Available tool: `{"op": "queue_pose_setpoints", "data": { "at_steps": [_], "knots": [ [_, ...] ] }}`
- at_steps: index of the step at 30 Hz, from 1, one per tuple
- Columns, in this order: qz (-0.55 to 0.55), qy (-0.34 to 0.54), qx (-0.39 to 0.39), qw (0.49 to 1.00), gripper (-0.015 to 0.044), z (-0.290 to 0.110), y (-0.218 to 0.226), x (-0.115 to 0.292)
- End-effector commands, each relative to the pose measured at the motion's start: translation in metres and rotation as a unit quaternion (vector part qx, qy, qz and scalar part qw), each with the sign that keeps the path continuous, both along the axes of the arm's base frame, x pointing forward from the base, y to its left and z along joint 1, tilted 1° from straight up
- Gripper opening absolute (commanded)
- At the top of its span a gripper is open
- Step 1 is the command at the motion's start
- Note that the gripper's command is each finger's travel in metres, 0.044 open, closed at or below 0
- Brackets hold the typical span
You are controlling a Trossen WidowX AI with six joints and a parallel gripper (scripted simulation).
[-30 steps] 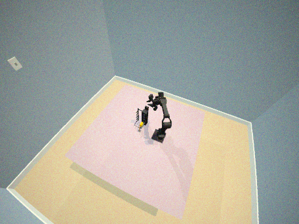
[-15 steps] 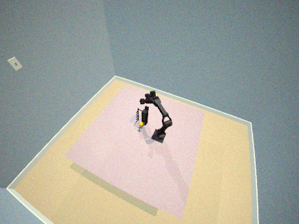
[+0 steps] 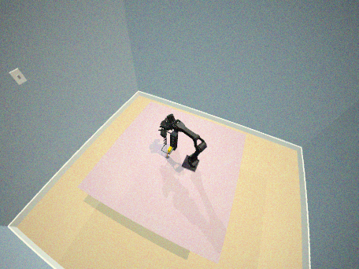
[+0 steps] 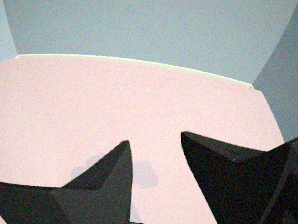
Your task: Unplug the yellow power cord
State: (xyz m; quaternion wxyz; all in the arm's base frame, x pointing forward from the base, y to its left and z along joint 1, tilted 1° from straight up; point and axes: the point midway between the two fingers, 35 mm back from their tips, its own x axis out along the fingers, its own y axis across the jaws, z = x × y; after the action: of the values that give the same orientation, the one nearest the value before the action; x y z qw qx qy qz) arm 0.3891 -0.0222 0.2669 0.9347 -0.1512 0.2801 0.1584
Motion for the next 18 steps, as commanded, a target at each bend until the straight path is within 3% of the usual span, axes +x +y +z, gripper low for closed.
{"op": "queue_pose_setpoints", "data": {
  "at_steps": [1, 12, 15, 18],
  "knots": [
    [0.095, -0.025, -0.077, 0.992, 0.0160, -0.001, 0.042, -0.001],
    [0.262, 0.125, -0.214, 0.933, 0.0160, -0.079, 0.092, -0.047],
    [0.334, 0.182, -0.265, 0.886, 0.0160, -0.105, 0.097, -0.072],
    [0.428, 0.250, -0.320, 0.807, 0.0160, -0.129, 0.096, -0.106]
  ]
}}
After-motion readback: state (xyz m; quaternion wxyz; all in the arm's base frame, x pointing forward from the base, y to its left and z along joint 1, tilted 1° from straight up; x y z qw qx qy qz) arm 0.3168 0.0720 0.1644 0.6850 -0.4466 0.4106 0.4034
